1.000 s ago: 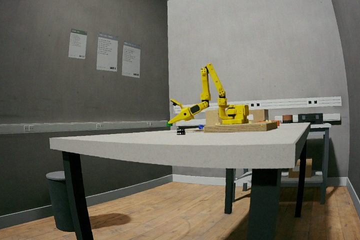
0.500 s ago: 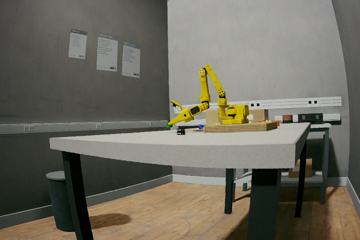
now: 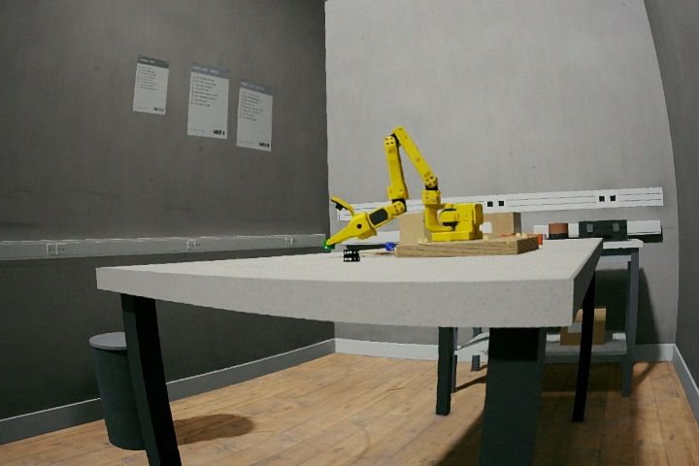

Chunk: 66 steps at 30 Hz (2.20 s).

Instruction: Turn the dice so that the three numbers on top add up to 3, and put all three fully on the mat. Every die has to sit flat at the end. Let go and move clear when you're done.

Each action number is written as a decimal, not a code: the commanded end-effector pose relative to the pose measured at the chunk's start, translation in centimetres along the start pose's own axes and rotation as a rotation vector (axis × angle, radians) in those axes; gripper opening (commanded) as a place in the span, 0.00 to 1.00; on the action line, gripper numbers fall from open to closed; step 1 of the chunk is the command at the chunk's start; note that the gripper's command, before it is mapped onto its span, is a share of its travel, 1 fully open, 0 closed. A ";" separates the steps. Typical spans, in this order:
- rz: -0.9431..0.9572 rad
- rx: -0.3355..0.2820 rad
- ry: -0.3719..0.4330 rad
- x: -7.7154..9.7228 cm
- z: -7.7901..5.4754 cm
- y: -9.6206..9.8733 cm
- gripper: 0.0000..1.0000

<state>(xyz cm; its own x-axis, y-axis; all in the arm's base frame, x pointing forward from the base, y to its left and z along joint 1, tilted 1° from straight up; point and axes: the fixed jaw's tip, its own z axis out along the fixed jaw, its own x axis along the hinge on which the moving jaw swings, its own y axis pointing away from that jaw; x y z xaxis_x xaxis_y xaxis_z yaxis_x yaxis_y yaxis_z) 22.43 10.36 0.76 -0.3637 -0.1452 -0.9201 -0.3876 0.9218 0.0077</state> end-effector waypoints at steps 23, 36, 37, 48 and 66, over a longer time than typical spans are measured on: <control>-0.009 -0.003 -0.010 0.9 0.5 0.1 0.00; -0.009 -0.003 -0.010 1.2 0.6 0.1 0.00; -0.009 -0.003 -0.010 1.2 0.6 0.1 0.00; -0.009 -0.003 -0.010 1.3 0.7 0.1 0.00; -0.009 -0.003 -0.010 1.4 0.7 0.1 0.01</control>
<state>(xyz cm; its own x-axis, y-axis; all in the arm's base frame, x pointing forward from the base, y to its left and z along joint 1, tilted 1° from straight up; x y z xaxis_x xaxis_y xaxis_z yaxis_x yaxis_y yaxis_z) 22.51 10.39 -0.76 -0.3583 -0.1429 -0.9226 -0.3876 0.9218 0.0078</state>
